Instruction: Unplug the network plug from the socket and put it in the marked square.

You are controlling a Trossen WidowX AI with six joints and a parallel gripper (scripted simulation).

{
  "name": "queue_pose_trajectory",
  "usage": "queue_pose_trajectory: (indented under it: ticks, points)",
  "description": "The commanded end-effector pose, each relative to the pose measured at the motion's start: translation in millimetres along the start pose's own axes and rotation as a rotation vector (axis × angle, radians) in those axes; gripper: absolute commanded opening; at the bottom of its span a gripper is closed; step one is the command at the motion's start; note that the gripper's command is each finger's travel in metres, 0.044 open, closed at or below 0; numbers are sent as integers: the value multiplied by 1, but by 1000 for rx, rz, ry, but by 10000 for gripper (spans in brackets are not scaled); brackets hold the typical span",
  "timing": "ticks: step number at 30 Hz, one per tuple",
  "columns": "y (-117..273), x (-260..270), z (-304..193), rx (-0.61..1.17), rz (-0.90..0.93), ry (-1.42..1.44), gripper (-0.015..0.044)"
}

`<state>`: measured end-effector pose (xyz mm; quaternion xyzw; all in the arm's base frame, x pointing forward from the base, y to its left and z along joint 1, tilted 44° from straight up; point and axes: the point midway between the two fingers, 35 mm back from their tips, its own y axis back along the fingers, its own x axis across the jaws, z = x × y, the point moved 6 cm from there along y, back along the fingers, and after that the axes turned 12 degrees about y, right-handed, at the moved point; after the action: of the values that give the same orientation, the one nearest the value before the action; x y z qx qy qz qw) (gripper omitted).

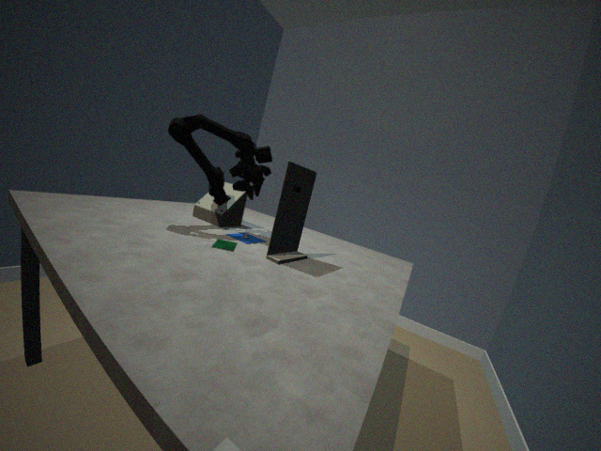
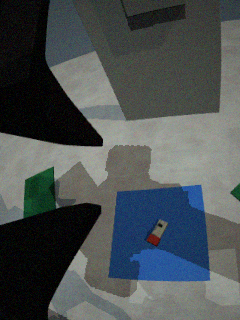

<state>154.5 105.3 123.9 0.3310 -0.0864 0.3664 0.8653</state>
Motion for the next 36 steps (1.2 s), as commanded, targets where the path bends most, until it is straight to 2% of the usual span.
queue_pose_trajectory:
  ticks: [1,20,31,36]
  points:
    - [9,7,1,4,0,-5,156]
    - [53,30,10,-13,10,-10,156]
    - [53,30,10,-13,10,-10,440]
    - [53,30,10,-13,10,-10,440]
